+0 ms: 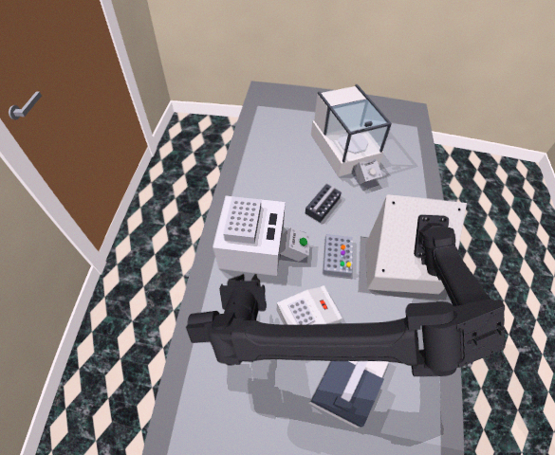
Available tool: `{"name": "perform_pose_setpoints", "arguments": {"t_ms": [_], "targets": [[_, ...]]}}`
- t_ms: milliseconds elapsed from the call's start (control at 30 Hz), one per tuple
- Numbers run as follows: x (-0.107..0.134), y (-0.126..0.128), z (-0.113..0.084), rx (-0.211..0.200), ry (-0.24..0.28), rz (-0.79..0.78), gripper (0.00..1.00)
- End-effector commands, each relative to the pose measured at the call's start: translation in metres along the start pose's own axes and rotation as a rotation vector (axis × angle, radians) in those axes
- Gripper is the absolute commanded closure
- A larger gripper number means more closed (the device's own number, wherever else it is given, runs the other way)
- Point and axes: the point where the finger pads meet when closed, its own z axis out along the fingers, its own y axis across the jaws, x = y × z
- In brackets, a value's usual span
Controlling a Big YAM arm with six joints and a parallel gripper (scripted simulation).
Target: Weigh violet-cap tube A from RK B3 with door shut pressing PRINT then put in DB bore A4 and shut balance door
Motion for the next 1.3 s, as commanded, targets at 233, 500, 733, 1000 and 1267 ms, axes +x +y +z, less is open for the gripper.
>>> {"name": "perform_pose_setpoints", "arguments": {"t_ms": [233, 500, 733, 1000, 1267], "targets": [[0.056, -0.008, 0.052, -0.08, -0.022, 0.051, 0.7], [0.096, -0.013, 0.074, -0.144, -0.072, 0.132, 0.7], [0.143, -0.009, 0.108, -0.213, -0.13, 0.226, 0.7], [0.185, 0.017, 0.159, -0.275, -0.167, 0.281, 0.7], [0.225, 0.023, 0.182, -0.309, -0.234, 0.367, 0.7]]}}
